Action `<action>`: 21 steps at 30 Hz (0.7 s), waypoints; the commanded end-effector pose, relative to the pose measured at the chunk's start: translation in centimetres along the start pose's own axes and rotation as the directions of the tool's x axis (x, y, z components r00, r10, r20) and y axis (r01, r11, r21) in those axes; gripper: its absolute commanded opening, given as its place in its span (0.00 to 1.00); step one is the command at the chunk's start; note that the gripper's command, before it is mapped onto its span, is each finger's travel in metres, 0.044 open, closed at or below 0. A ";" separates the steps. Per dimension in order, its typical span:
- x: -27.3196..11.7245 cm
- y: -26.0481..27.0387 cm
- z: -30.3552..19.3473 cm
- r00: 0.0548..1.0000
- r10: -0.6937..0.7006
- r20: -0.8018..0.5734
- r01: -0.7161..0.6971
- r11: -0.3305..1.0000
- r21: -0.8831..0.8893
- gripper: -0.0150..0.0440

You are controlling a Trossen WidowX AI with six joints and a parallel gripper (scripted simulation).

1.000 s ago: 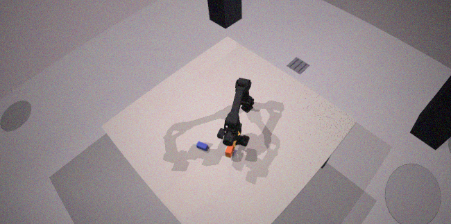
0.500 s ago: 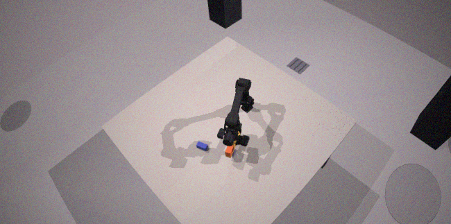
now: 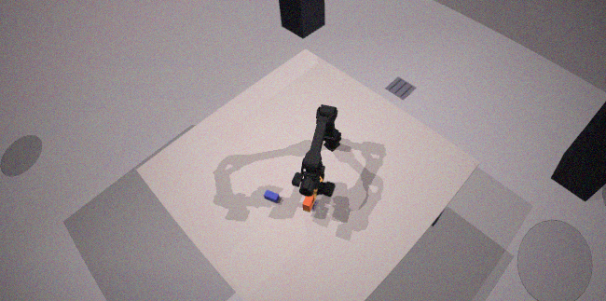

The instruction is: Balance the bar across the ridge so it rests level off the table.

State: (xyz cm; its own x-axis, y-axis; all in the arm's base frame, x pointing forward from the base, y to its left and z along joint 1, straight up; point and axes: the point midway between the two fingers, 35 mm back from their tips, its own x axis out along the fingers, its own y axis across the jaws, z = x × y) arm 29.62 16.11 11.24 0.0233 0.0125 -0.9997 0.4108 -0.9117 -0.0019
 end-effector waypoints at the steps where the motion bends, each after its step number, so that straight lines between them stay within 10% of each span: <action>1: 0.0 0.0 0.0 1.000 0.000 0.000 0.000 1.000 0.000 0.25; 15: 0.0 0.0 0.0 1.000 0.000 0.000 0.000 1.000 0.000 0.25; 21: 0.0 0.0 0.0 1.000 0.000 0.000 0.000 1.000 0.000 0.52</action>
